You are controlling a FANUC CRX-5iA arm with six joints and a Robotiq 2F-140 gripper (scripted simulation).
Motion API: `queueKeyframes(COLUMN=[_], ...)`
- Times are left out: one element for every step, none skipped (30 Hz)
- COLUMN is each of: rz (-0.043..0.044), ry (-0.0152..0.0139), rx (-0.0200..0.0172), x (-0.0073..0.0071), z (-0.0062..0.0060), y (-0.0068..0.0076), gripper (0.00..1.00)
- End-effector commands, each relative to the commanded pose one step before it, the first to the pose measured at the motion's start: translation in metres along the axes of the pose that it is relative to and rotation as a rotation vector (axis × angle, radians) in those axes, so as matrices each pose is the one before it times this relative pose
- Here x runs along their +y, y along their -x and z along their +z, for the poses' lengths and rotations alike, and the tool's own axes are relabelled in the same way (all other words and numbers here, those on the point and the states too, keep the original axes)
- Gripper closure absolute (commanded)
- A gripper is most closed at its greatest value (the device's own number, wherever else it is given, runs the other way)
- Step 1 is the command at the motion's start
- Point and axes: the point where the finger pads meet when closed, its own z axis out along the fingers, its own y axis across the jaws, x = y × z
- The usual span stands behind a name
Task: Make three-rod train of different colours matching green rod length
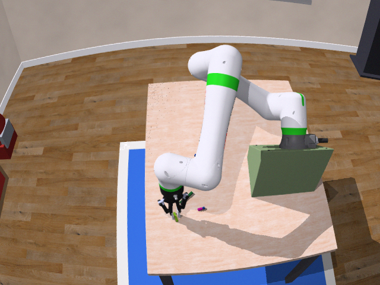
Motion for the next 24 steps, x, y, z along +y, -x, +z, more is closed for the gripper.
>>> queueKeyframes(rz=[0.00004, 0.0, 0.0, 0.0, 0.0, 0.0, 0.0, 0.0, 0.0, 0.0, 0.0, 0.0, 0.0, 0.0, 0.0, 0.0, 0.0, 0.0, 0.0, 0.0, 0.0, 0.0, 0.0, 0.0], ry=[-0.00047, 0.0, 0.0, 0.0, 0.0, 0.0, 0.0, 0.0, 0.0, 0.0, 0.0, 0.0, 0.0, 0.0, 0.0, 0.0, 0.0, 0.0, 0.0, 0.0, 0.0, 0.0, 0.0, 0.0], rx=[-0.00019, -0.00001, 0.00001, 0.0, 0.0, 0.0, 0.0, 0.0, 0.0, 0.0, 0.0, 0.0, 0.0, 0.0, 0.0, 0.0, 0.0, 0.0, 0.0, 0.0, 0.0, 0.0, 0.0, 0.0], x=[-0.0002, 0.0, 0.0, 0.0, 0.0, 0.0, 0.0, 0.0, 0.0, 0.0, 0.0, 0.0, 0.0, 0.0, 0.0, 0.0, 0.0, 0.0, 0.0, 0.0, 0.0, 0.0, 0.0, 0.0], z=[0.00345, 0.00094, 0.00086, 0.00078, 0.00069, 0.00058, 0.00048, 0.00037, 0.00027, 0.0, 0.0, 0.00018, 0.0001, 0.00004, 0.00001, 0.0, 0.0, 0.0, 0.0, 0.0, 0.0, 0.0, 0.0, 0.0], y=[0.00013, 0.0, 0.0, 0.0, 0.0, 0.0, 0.0, 0.0, 0.0, 0.0, 0.0, 0.0, 0.0, 0.0, 0.0, 0.0, 0.0, 0.0, 0.0, 0.0, 0.0, 0.0, 0.0, 0.0], gripper=[0.85, 0.85, 0.85, 0.85, 0.85, 0.85, 0.85, 0.85, 0.85, 0.85, 0.85, 0.85, 0.85, 0.85, 0.85, 0.85, 0.85, 0.85, 0.85, 0.85, 0.85, 0.85, 0.85, 0.85])
